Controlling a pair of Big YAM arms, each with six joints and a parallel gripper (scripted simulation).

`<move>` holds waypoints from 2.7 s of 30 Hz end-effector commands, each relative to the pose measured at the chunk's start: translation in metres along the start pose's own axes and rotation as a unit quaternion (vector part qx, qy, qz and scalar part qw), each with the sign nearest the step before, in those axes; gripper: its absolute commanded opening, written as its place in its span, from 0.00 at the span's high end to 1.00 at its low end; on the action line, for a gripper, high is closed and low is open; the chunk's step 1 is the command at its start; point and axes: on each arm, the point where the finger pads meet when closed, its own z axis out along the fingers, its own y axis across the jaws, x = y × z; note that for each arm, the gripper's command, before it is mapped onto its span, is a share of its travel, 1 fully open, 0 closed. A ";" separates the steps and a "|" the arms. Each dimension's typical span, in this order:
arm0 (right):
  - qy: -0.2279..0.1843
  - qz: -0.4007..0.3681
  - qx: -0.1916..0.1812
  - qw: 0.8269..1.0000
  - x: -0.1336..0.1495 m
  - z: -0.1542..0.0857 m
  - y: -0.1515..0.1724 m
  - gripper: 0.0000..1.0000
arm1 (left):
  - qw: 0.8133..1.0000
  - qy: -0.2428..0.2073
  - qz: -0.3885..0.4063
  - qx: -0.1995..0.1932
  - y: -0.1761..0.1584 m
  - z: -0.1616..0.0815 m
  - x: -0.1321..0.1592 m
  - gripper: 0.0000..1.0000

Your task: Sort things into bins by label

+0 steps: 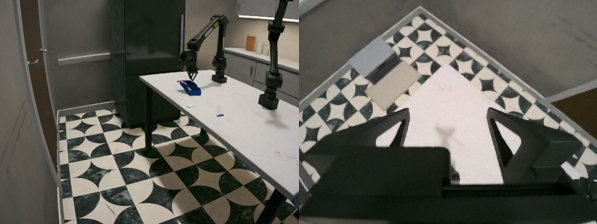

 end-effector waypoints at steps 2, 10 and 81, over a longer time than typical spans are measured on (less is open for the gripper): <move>-0.015 0.001 -0.009 1.000 -0.011 -0.009 0.006 0.55 | 1.000 -0.021 0.005 0.004 -0.004 -0.023 -0.008 0.00; -0.015 0.001 -0.009 1.000 -0.011 -0.008 0.005 0.55 | 1.000 -0.021 0.005 0.004 -0.004 -0.023 -0.008 0.00; -0.009 -0.069 -0.015 0.997 0.029 -0.016 0.454 0.77 | 1.000 -0.021 0.005 0.004 -0.004 -0.023 -0.008 0.00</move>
